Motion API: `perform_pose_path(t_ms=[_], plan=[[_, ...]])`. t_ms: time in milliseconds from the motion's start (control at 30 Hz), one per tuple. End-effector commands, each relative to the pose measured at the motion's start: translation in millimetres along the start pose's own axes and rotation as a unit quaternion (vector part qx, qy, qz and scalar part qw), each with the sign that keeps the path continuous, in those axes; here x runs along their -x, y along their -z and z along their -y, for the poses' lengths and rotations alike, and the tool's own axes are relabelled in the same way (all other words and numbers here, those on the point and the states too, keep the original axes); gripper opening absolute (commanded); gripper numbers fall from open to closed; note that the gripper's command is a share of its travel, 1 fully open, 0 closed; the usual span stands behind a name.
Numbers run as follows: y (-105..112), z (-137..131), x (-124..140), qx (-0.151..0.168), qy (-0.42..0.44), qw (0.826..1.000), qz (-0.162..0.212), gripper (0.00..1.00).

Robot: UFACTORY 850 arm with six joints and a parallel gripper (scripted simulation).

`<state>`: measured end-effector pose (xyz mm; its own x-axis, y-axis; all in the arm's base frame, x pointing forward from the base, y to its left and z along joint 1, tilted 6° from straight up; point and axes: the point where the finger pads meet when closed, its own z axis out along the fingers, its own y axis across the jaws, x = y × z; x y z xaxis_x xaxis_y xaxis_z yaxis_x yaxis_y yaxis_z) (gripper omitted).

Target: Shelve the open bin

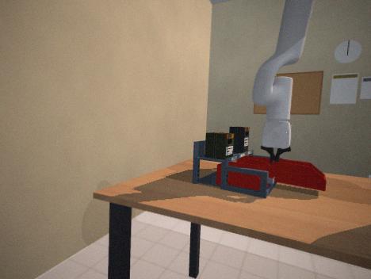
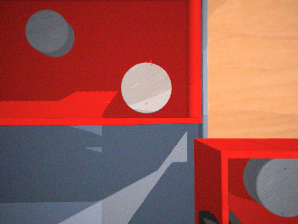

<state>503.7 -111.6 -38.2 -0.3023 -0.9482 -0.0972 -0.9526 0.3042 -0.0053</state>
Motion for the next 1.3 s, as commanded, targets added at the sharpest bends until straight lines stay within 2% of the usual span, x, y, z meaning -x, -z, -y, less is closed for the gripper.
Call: perform_pose_path(t_ms=[0,967,1133,1267], plan=[[0.8,9.5,0.1,-0.001,0.0,1.0,-0.001,0.0],[0.9,19.4,0.1,-0.001,0.0,1.0,-0.001,0.0],[-0.2,17.6,0.1,-0.016,0.0,1.0,0.0,0.0],[-0.2,17.6,0.1,-0.016,0.0,1.0,0.0,0.0]])
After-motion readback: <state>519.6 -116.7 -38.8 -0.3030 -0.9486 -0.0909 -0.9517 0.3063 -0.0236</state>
